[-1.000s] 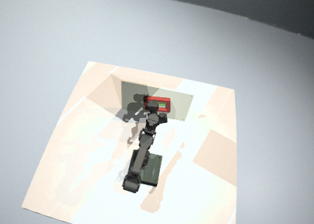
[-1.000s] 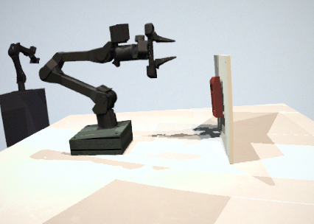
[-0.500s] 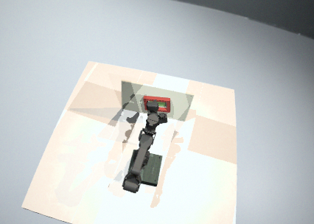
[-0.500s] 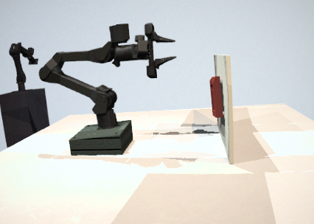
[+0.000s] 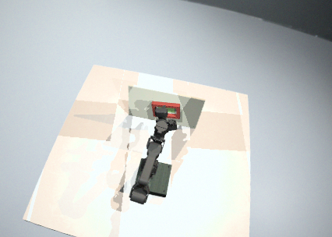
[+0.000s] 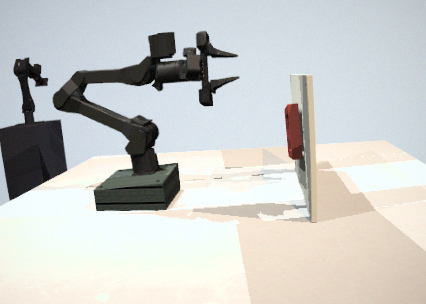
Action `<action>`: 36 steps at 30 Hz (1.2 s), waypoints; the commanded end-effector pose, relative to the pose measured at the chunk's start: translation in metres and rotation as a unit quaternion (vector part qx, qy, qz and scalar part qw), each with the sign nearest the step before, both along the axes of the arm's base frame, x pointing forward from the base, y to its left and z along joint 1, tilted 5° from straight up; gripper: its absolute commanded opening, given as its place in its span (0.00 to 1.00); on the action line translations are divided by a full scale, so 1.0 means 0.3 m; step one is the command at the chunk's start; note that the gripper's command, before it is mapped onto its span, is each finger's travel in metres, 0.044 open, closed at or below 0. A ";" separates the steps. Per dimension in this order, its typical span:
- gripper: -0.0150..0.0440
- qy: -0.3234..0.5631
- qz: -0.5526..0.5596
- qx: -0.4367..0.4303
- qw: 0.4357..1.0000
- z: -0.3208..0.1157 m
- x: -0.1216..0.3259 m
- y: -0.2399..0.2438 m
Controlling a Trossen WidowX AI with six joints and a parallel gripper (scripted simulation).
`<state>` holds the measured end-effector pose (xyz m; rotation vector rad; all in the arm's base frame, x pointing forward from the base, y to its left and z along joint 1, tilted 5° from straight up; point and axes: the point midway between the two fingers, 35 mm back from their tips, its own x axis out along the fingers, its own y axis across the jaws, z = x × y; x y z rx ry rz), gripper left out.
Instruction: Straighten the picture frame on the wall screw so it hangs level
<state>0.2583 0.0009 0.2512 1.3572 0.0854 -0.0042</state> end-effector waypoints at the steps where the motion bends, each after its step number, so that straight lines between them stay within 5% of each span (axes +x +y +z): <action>1: 0.69 -0.002 -0.003 0.002 1.000 0.002 0.000 -0.002; 28: 0.69 -0.002 -0.003 0.002 1.000 0.002 0.000 -0.002; 36: 0.69 -0.002 -0.003 0.002 1.000 -0.198 0.008 -0.012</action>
